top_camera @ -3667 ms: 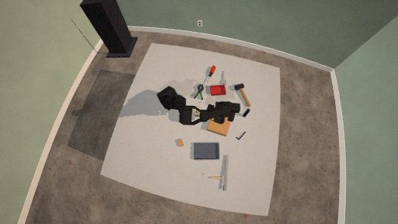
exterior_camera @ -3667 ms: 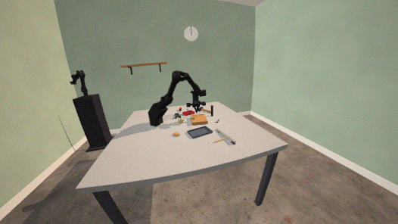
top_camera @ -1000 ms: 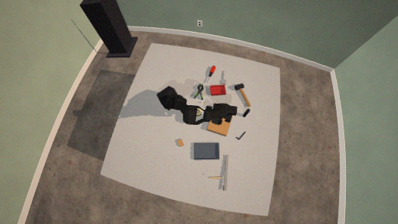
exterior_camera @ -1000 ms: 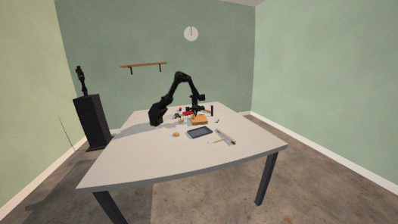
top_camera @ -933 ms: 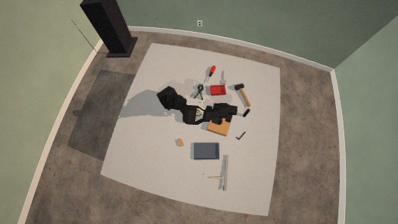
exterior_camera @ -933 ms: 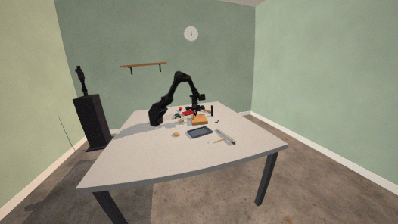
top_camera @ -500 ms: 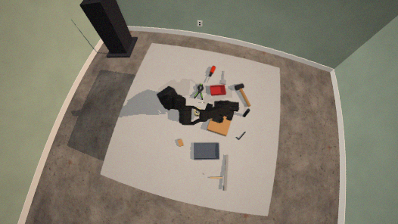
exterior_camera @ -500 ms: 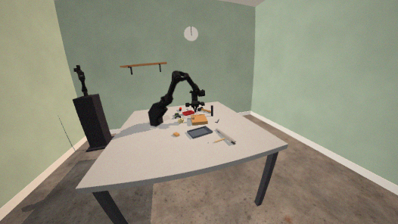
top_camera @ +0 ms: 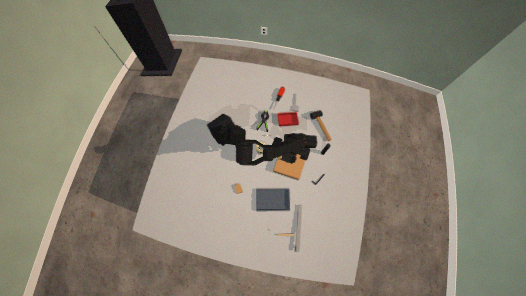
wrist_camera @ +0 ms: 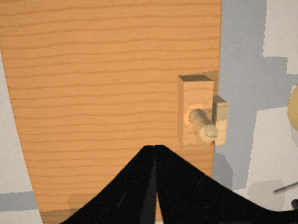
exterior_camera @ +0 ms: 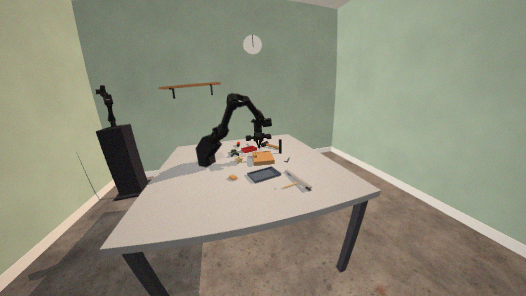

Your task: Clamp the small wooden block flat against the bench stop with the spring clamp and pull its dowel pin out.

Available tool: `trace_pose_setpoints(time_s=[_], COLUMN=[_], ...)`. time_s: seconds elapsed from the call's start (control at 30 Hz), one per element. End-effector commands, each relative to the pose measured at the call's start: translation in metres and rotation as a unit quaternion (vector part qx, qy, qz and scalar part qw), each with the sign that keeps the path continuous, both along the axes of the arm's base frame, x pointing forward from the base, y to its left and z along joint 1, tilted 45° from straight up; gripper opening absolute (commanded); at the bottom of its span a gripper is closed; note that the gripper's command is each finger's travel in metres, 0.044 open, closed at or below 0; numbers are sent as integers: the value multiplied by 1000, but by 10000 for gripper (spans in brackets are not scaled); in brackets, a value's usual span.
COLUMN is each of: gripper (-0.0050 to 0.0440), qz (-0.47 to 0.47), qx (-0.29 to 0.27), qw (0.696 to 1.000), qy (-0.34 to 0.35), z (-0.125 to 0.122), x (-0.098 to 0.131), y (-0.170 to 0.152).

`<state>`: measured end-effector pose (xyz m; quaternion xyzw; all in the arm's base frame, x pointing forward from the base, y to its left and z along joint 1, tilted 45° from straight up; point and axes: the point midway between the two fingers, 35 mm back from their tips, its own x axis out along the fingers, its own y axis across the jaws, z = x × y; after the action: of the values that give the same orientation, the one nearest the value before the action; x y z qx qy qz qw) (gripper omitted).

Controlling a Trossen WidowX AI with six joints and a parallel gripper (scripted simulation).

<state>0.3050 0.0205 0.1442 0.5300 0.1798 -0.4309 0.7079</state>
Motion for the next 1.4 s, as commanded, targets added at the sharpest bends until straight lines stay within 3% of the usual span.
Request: trace_pose_setpoints(time_s=[0.0, 0.7, 1.37], gripper=[0, 0, 0], qz=[1, 0, 0], qx=[0, 1, 2], qw=[1000, 1000, 1000], qy=[1, 1, 1], z=[0, -2, -23], x=[-1, 5, 22], y=[1, -1, -12])
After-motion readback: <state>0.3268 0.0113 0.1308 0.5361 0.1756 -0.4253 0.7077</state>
